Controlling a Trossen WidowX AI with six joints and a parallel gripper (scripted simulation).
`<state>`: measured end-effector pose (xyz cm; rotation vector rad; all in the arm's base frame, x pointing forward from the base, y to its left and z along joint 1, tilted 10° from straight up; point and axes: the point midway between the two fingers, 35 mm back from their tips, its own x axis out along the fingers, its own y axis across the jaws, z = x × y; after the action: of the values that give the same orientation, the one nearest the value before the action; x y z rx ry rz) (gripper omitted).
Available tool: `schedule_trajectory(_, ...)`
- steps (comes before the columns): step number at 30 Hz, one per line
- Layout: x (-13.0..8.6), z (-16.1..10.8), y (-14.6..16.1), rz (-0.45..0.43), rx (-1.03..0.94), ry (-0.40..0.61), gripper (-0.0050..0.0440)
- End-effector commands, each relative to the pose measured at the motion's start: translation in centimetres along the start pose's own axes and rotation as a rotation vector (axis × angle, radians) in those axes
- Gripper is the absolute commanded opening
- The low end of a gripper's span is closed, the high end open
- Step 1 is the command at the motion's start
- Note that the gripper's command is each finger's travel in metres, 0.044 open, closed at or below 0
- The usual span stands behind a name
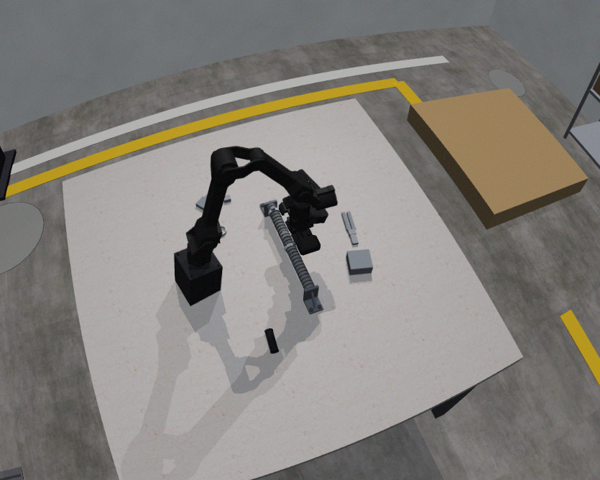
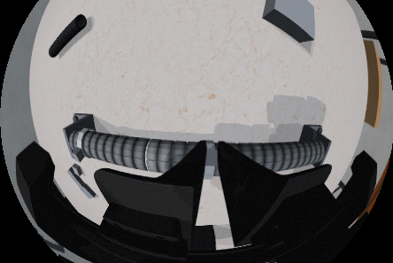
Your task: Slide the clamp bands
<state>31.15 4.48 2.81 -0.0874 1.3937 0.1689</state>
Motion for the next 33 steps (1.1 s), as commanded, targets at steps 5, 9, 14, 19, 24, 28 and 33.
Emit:
schedule_trajectory(5, 0.0, 0.0, -0.8, 0.004, -0.003, 0.0, 0.0)
schedule_trajectory(9, 0.0, 0.0, -1.0, 0.004, -0.003, 0.0, 0.0)
schedule_trajectory(14, 0.0, 0.0, -0.9, 0.001, 0.0, -0.002, 0.0048)
schedule_trajectory(19, 0.0, 0.0, -0.9, 0.001, 0.0, -0.002, 0.009)
schedule_trajectory(24, 0.0, 0.0, -0.9, 0.001, 0.0, -0.002, 0.009)
schedule_trajectory(28, 0.0, 0.0, -0.9, 0.001, 0.0, -0.002, 0.009)
schedule_trajectory(33, -1.8, 0.1, -0.9, 0.001, 0.0, -0.002, 0.009)
